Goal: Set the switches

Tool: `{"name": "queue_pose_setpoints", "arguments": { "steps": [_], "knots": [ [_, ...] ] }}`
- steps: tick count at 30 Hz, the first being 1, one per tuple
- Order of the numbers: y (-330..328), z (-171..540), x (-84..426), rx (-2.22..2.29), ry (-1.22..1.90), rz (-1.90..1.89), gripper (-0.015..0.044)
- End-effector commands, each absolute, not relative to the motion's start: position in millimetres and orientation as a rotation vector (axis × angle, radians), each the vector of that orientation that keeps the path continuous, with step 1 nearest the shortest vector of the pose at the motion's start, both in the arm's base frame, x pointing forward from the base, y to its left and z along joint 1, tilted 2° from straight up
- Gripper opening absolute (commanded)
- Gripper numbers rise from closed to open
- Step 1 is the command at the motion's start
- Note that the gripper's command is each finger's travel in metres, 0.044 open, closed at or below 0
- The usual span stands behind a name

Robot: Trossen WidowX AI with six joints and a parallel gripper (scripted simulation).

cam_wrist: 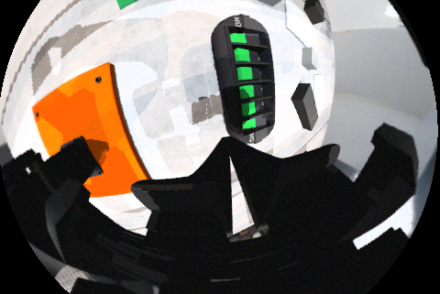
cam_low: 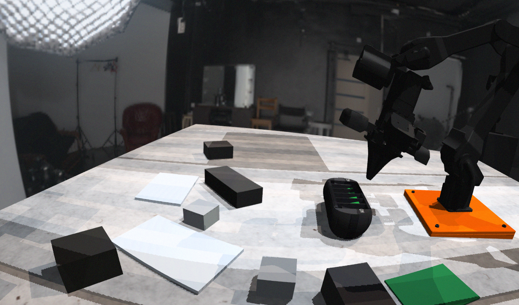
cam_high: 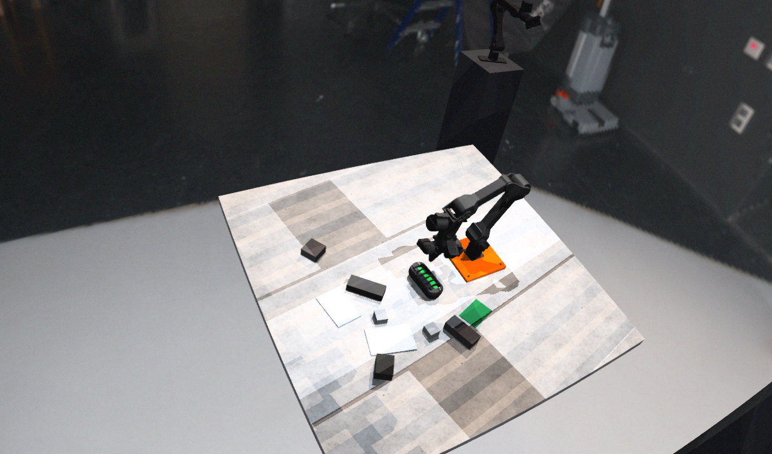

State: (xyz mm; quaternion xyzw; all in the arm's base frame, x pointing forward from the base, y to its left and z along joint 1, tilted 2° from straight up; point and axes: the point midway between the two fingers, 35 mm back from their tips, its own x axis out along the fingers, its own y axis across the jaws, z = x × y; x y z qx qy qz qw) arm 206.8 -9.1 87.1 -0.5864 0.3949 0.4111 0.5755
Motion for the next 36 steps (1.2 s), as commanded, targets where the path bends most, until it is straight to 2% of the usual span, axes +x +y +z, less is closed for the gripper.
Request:
{"name": "queue_pose_setpoints", "arguments": {
  "steps": [1,36],
  "knots": [
    [-9,82,207,-1.375,0.921,0.972,0.0000],
    [-8,35,210,-1.373,0.922,0.973,0.0000]
  ]
}}
